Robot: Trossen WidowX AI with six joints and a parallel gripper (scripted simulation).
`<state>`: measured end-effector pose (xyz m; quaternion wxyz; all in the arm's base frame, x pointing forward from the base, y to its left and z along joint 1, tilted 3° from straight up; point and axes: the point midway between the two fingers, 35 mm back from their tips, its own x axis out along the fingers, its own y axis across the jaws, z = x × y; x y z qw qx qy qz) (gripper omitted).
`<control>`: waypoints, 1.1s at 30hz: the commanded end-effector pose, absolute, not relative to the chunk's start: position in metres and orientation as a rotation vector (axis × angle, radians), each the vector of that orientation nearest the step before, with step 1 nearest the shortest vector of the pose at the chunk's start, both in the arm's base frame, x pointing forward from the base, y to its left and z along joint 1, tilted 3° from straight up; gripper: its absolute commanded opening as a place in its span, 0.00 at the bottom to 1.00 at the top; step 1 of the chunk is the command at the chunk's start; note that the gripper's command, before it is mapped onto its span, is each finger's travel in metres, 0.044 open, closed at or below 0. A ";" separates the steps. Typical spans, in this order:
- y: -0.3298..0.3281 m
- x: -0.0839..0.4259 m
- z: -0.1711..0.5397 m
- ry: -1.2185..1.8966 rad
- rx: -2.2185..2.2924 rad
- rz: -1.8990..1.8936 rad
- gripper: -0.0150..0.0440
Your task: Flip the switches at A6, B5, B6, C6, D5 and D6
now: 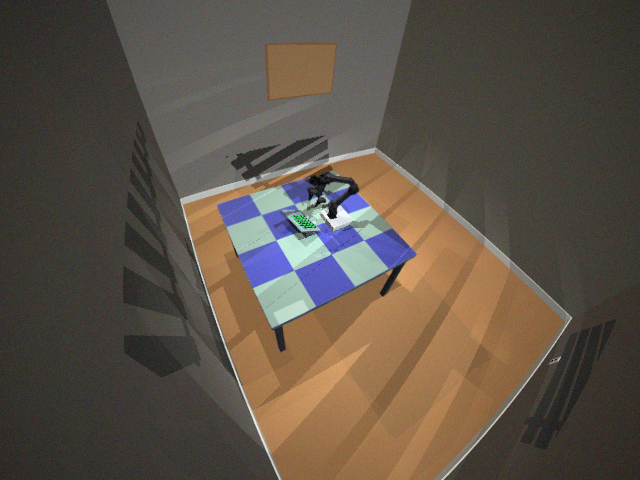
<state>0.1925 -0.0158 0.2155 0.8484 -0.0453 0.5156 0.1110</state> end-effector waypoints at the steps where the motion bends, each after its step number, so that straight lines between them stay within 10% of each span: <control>1: -0.017 0.195 0.215 1.086 -0.096 0.235 0.89; 15: -0.050 0.299 0.150 1.064 -0.126 0.282 0.26; 33: -0.042 0.317 0.112 1.038 -0.122 0.283 0.25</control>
